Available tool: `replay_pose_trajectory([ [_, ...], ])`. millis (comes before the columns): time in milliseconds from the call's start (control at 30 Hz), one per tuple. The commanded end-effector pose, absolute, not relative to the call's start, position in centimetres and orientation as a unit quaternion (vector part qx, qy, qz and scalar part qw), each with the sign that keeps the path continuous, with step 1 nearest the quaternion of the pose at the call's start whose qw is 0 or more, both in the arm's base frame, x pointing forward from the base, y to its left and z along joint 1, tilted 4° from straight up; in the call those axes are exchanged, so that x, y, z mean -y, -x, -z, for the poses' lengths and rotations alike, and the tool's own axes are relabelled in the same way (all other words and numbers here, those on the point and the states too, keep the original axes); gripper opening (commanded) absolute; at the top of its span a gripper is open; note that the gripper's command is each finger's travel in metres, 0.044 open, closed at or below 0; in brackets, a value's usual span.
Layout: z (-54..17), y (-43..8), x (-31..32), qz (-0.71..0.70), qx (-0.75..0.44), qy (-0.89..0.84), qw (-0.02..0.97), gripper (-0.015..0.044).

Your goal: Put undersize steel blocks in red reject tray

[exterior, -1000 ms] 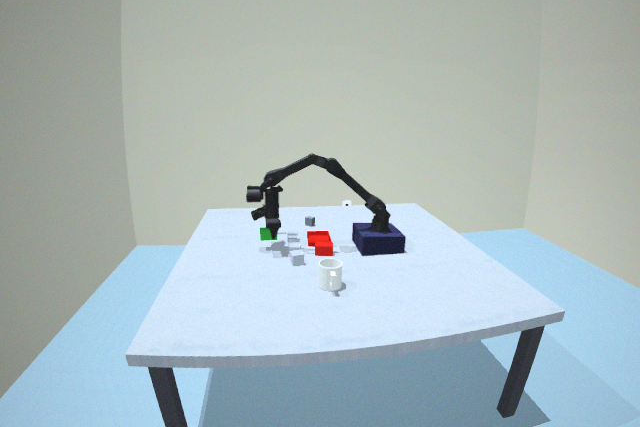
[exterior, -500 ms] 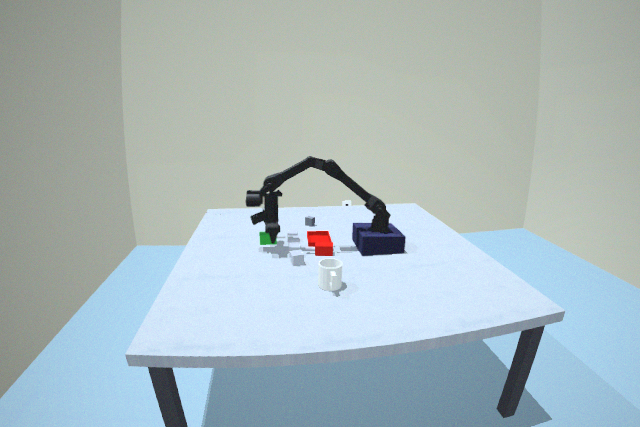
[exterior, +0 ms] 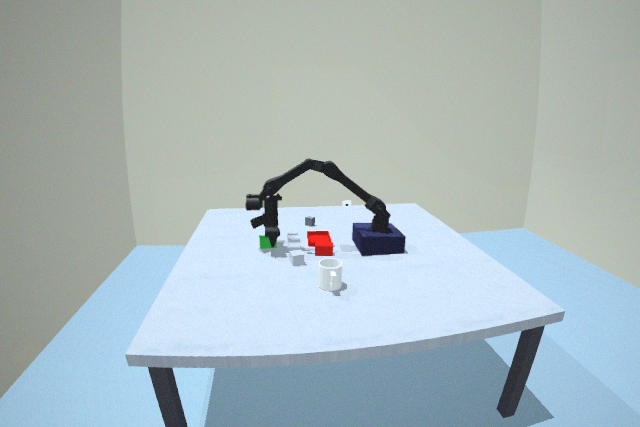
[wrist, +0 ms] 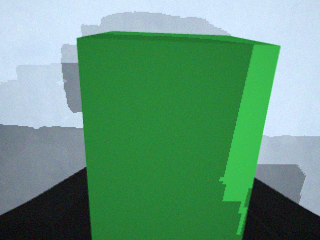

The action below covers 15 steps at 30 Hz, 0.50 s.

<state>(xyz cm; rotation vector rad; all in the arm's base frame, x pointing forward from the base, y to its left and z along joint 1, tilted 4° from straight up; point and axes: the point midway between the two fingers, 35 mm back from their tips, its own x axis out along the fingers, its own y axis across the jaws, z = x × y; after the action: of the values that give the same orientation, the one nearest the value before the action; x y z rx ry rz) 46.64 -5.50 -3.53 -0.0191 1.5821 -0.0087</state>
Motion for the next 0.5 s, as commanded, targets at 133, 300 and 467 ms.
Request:
replay_pose_trajectory([
  [133, 3.82, -46.38, 5.58, 0.006, -0.712, 0.009, 0.702, 0.0],
  [300, 3.91, -46.06, 5.57, 0.006, -0.713, 0.009, 0.701, 0.0],
  [467, 3.96, -45.73, 5.57, 0.006, -0.714, 0.009, 0.7, 0.0],
])
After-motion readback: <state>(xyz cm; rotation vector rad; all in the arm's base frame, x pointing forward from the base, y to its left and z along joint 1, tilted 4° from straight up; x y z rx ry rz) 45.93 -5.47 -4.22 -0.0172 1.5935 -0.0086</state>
